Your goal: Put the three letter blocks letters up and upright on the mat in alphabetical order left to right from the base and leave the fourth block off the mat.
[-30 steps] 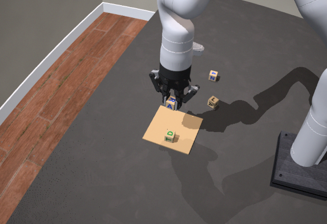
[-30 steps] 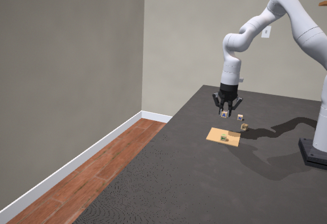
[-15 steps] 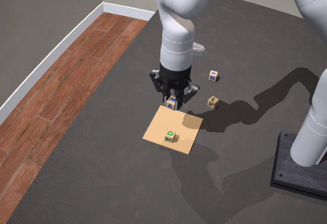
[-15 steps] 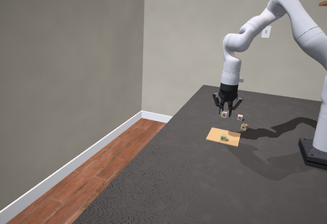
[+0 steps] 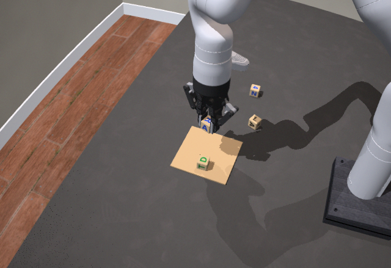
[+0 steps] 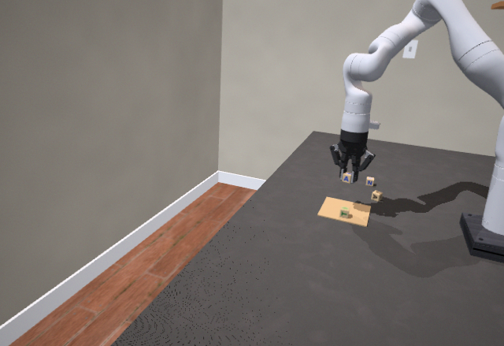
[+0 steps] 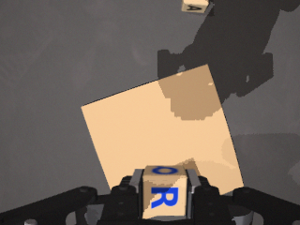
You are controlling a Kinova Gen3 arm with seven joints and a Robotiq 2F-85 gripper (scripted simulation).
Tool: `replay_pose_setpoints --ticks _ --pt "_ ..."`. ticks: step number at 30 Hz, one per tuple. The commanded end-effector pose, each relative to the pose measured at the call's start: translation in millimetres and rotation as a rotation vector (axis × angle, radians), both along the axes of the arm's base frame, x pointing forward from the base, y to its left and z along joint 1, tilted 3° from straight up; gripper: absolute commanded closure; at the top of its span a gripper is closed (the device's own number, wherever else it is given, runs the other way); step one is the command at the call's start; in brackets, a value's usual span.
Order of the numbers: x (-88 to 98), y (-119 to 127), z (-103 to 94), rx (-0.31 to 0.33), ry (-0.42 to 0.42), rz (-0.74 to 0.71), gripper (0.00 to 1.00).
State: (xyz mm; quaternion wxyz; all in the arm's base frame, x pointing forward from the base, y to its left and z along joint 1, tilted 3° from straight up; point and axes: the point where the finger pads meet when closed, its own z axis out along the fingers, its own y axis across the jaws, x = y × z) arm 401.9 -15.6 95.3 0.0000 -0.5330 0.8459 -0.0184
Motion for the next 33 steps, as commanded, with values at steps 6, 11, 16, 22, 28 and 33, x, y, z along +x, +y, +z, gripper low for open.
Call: replay_pose_setpoints --ticks 6,11,16,22,28,33 --pt "-2.3 -1.0 -0.7 -0.002 0.003 -0.115 0.79" --pt "-5.6 -2.7 -2.7 -0.002 0.009 -0.259 0.79" --pt "-9.0 -4.7 -4.6 -0.003 0.013 -0.43 0.79" --pt "-11.6 -6.7 -5.9 -0.004 0.015 -0.583 0.79" --pt "-15.0 -10.1 -7.3 -0.007 0.014 -0.835 0.79" --pt "-17.0 -13.3 -7.9 -0.009 0.009 -1.06 0.79"
